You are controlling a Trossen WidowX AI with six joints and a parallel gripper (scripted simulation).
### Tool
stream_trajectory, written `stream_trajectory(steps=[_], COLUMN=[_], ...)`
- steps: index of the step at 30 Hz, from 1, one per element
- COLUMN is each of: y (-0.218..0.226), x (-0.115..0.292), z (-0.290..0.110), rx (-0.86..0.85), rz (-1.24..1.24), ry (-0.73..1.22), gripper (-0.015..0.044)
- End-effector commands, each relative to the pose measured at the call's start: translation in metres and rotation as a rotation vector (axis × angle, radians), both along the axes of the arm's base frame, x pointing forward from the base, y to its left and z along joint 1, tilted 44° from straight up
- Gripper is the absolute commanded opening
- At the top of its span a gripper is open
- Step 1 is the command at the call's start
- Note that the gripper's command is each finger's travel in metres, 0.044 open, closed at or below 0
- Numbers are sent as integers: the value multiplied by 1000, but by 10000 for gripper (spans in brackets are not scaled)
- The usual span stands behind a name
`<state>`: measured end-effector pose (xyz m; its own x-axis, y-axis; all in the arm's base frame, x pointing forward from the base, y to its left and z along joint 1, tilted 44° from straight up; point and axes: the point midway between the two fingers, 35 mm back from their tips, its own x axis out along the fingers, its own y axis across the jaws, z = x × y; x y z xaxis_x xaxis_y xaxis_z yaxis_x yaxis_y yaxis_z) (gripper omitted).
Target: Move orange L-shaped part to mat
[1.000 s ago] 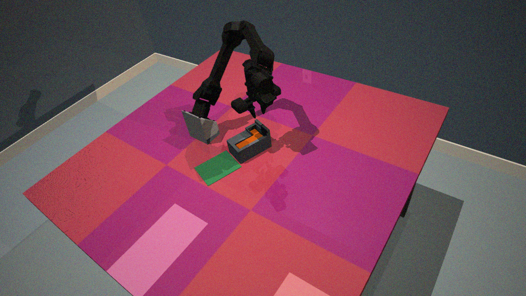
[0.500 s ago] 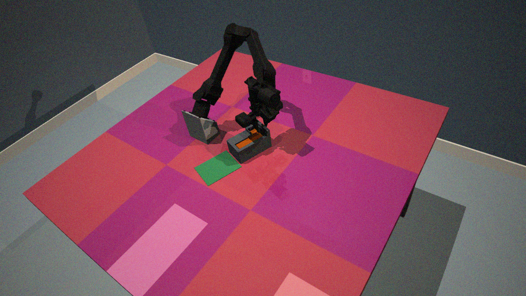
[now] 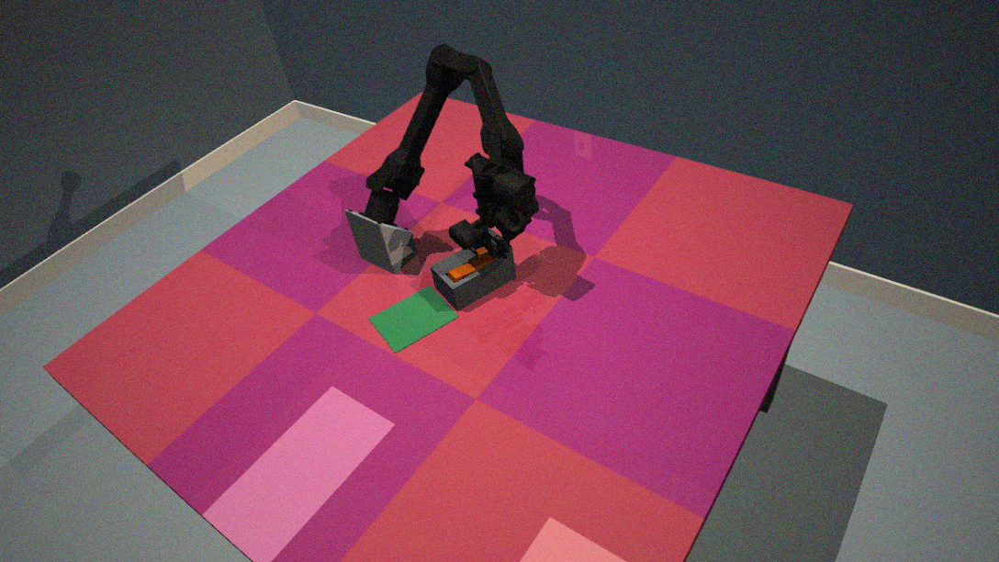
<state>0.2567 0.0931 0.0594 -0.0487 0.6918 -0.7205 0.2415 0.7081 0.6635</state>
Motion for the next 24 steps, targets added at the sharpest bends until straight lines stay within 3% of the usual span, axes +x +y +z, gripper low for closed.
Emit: stream_trajectory(steps=[1,24], y=[5,16], x=[-1,-1], z=[-6,-15], rx=[2,7], rz=[-2,1], ry=[3,-3], gripper=[180,180])
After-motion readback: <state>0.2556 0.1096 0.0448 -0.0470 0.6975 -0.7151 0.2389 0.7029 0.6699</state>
